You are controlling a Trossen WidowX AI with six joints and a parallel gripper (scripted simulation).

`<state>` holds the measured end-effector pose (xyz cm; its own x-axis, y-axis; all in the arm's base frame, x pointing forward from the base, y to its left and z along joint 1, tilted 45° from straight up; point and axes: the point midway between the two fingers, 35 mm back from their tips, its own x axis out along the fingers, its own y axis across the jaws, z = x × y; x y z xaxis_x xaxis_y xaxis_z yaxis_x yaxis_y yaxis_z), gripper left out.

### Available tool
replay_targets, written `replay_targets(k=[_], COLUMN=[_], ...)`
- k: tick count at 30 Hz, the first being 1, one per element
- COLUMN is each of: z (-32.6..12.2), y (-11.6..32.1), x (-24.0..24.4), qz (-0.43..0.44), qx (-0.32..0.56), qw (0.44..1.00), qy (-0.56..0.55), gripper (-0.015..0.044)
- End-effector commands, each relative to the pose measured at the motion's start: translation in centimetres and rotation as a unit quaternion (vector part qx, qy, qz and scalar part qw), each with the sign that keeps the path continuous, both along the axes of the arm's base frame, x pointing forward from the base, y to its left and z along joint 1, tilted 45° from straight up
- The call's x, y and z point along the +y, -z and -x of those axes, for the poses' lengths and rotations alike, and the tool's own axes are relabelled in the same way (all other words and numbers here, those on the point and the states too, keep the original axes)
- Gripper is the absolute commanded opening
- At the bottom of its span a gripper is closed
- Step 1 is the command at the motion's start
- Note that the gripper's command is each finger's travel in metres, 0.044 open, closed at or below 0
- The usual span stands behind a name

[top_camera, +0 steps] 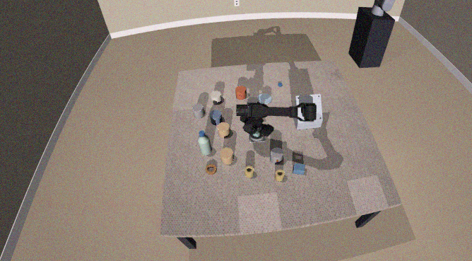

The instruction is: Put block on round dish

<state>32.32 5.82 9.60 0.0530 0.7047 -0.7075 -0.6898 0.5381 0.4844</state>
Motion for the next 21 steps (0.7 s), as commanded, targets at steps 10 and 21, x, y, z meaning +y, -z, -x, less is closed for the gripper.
replay_targets(k=[10, 21], z=[0.17, 0.03], y=[0.98, 0.15], x=[0.9, -0.05], qz=[-0.004, -0.003], qx=[0.006, 0.006], qw=[1.0, 1.0], qy=[0.001, 0.002], gripper=[0.0155, 0.0])
